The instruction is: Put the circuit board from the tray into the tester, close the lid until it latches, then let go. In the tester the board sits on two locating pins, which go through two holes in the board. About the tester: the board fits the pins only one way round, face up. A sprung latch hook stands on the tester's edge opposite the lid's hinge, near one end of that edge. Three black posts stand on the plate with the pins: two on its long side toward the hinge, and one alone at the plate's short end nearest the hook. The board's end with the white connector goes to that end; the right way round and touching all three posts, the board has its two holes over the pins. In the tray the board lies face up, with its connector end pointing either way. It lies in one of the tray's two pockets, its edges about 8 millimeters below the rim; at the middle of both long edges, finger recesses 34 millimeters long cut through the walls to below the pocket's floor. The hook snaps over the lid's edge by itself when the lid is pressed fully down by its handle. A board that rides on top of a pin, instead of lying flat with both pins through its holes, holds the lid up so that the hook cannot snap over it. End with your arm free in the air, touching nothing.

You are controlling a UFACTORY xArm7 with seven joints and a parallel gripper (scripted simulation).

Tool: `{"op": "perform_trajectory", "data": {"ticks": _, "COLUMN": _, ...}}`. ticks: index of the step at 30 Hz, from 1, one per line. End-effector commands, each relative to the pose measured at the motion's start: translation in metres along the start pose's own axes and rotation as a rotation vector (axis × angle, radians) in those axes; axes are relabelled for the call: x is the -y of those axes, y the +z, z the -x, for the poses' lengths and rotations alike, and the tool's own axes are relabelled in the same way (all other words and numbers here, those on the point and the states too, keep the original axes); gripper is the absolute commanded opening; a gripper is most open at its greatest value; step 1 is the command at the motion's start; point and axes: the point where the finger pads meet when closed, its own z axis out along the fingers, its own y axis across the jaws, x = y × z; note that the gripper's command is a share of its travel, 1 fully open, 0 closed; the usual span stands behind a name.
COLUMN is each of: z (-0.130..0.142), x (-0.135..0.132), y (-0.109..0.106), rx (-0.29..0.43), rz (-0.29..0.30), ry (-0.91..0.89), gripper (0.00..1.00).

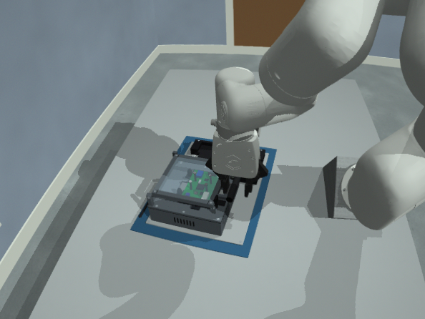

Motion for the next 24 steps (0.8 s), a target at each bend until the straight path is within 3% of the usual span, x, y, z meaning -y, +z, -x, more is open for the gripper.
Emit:
{"op": "perform_trajectory", "data": {"ticks": 1, "z": -0.002, "x": 0.007, "y": -0.005, "rx": -0.007, "rz": -0.015, "ry": -0.003, "gripper": 0.51}}
{"op": "perform_trajectory", "data": {"ticks": 24, "z": -0.001, "x": 0.006, "y": -0.044, "rx": -0.007, "rz": -0.015, "ry": -0.003, "gripper": 0.51}}
